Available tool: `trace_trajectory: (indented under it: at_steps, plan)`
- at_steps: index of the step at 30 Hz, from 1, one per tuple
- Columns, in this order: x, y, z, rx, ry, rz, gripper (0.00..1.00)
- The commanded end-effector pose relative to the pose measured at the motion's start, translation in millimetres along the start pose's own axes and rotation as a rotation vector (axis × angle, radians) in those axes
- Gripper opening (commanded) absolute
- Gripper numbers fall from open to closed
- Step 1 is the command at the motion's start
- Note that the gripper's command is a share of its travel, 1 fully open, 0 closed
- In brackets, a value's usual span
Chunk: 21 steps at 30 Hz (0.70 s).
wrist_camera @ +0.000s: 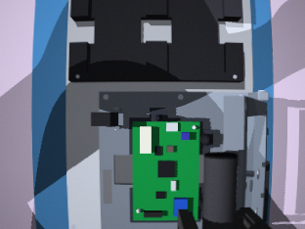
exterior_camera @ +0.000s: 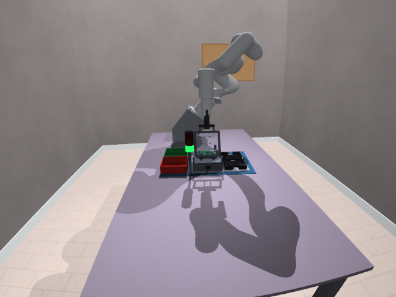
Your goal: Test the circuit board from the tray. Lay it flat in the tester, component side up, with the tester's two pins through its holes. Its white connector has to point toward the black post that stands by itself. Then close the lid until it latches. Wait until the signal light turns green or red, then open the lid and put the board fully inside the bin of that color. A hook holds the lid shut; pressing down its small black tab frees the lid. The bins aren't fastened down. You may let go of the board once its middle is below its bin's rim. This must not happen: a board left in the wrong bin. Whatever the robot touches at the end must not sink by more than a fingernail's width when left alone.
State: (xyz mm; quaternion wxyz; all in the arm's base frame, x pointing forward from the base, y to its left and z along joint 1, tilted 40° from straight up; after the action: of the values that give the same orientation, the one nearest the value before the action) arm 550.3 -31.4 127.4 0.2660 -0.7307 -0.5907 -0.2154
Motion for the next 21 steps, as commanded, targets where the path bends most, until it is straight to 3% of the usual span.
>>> trace_trajectory:
  at_steps: [1, 7, 8, 21]
  plan:
    - [0.1, 0.6, -0.7, -0.002, 0.000, -0.001, 0.28]
    - [0.1, 0.6, -0.7, -0.002, 0.000, -0.001, 0.28]
    - [0.1, 0.6, -0.7, -0.002, 0.000, -0.001, 0.00]
    - [0.1, 0.6, -0.7, -0.002, 0.000, -0.001, 0.00]
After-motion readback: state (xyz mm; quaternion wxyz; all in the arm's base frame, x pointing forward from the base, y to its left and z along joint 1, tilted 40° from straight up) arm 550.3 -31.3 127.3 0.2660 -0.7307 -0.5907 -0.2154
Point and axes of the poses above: the point where the finger pads meet when closed, its own z axis out along the fingers, its own y axis across the jaws, x = y × z, the point moved 7 cm from there along -z, back along the fingers, and after that the axes turned 14 degrees about z, right-handed, at the moved point
